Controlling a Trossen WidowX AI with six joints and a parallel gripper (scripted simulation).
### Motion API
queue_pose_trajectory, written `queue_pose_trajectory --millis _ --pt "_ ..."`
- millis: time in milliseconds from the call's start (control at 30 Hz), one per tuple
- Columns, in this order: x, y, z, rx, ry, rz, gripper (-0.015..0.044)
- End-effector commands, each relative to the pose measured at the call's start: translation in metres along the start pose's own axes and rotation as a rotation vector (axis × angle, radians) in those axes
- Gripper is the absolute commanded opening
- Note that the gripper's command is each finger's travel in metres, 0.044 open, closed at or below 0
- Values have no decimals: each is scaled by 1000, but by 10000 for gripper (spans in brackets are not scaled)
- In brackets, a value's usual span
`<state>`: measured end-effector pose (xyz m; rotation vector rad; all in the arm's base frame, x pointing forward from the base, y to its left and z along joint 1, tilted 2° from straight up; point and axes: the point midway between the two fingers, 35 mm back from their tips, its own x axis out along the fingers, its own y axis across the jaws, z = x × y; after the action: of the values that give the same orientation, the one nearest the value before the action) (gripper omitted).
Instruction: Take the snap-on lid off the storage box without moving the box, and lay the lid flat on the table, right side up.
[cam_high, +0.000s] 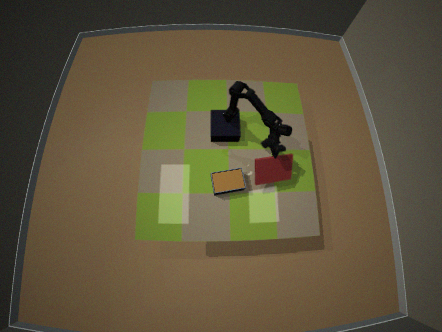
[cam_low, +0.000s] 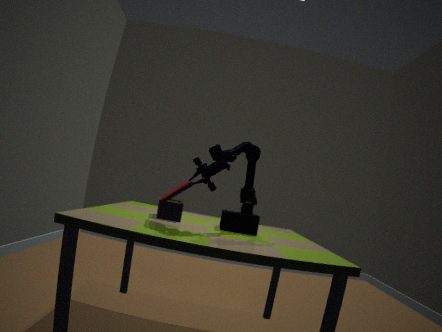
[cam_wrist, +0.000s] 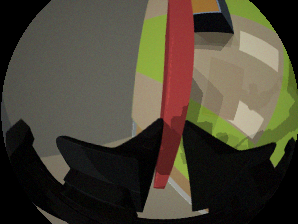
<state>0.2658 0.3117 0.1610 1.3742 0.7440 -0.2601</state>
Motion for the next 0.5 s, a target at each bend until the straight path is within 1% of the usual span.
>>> queue_pose_trajectory --millis 0,300,467 --pt "-2 5 -8 11 0 13 0" --pt "-4 4 -25 12 1 13 0" --pt "-3 2 -26 12 1 13 0"
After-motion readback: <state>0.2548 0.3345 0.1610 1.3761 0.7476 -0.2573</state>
